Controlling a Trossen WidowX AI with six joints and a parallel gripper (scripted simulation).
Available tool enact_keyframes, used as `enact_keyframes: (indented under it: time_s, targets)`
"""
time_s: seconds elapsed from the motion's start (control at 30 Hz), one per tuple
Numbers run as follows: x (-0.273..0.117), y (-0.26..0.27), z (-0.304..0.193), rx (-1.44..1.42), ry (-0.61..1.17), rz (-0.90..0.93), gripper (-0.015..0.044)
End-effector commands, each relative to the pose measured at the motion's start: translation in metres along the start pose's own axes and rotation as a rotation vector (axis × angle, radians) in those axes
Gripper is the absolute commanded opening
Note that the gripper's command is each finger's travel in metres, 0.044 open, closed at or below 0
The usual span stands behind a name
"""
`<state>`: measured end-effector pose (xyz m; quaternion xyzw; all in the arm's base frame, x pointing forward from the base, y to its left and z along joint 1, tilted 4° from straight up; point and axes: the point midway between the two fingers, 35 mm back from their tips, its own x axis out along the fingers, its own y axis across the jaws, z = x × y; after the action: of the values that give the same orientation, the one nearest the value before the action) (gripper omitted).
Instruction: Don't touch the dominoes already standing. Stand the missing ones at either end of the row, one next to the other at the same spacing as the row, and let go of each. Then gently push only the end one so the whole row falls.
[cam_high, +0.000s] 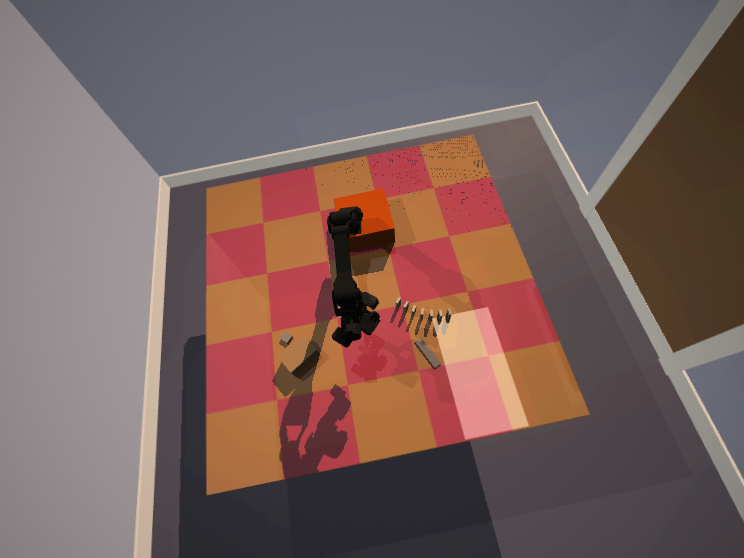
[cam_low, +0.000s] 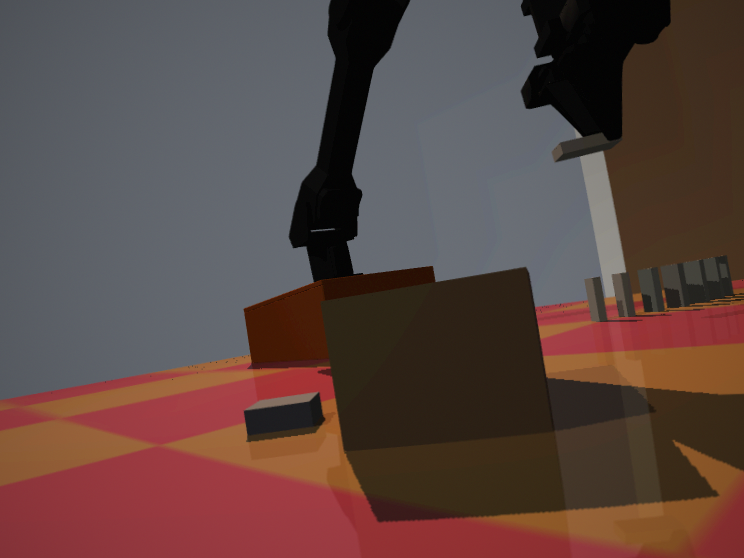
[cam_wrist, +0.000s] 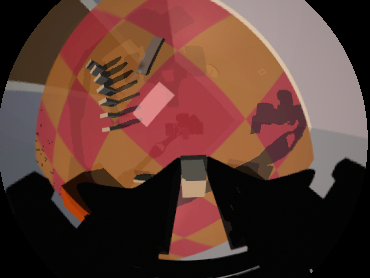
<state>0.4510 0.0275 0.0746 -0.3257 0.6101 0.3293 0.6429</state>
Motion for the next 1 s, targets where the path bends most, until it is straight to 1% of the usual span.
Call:
enact_keyframes:
  time_s: [0.0, 0.47, 0.97]
  targets:
    - [0.015, -0.007, 0.004, 0.051, -0.071, 0.005, 0.0107]
    - [0.047, -0.039, 0.023, 0.192, -0.392, -0.022, 0.0107]
    - [0.061, -0.062, 0.029, 0.272, -0.719, -0.033, 0.0107]
